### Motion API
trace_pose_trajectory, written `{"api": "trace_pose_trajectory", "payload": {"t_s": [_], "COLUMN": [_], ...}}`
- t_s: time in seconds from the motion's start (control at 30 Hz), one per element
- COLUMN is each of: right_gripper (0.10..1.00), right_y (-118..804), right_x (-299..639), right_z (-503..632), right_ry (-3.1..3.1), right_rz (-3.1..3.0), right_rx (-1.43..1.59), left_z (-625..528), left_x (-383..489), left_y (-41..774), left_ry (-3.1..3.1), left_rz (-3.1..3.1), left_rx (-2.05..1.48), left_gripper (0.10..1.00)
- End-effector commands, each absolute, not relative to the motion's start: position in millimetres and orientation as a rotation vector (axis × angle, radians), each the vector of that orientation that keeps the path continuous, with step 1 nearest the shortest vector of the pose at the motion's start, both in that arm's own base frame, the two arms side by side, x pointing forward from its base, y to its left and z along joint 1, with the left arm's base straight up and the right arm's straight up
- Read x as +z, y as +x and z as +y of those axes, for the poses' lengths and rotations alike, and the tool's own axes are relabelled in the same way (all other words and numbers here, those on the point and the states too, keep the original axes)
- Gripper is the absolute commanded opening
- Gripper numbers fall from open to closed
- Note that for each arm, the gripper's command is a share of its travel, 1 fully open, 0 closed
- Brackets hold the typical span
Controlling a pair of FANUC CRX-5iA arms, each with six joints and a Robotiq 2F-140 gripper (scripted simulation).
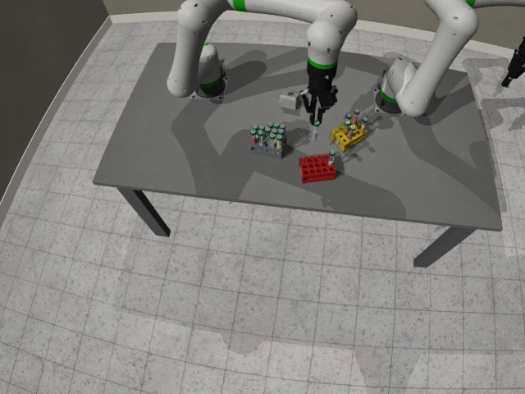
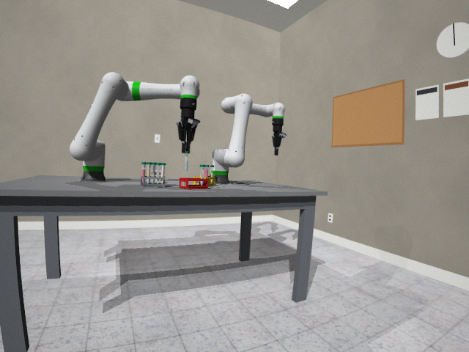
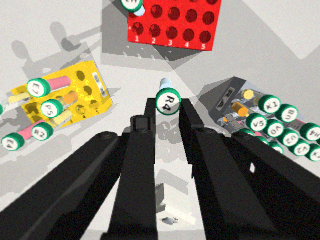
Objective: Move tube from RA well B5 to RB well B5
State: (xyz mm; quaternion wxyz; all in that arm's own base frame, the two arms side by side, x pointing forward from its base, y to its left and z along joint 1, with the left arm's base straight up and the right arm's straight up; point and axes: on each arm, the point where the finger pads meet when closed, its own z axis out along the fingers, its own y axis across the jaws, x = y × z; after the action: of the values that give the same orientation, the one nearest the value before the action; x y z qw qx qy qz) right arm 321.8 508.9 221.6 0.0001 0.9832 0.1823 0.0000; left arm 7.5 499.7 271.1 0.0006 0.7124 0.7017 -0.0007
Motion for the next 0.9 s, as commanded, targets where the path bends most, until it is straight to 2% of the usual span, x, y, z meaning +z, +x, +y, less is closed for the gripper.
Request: {"api": "trace_pose_trajectory", "payload": {"t_s": [0.0, 0.67, 0.87], "right_gripper": [0.099, 0.099, 0.099], "right_y": [324, 324, 344], "right_x": [223, 223, 223], "right_z": [508, 508, 507], "right_ry": [3.061, 2.715, 2.715], "right_rz": [0.712, 1.581, 1.581], "right_rx": [0.002, 0.003, 0.003], "left_z": [500, 500, 500], "left_x": [272, 272, 272], "left_y": [8, 8, 8], "left_ry": [2.238, 2.238, 2.238], "left_rz": [2.205, 2.205, 2.205], "left_rx": [0.0, 0.0, 0.0], "left_gripper": [0.099, 0.099, 0.099]}}
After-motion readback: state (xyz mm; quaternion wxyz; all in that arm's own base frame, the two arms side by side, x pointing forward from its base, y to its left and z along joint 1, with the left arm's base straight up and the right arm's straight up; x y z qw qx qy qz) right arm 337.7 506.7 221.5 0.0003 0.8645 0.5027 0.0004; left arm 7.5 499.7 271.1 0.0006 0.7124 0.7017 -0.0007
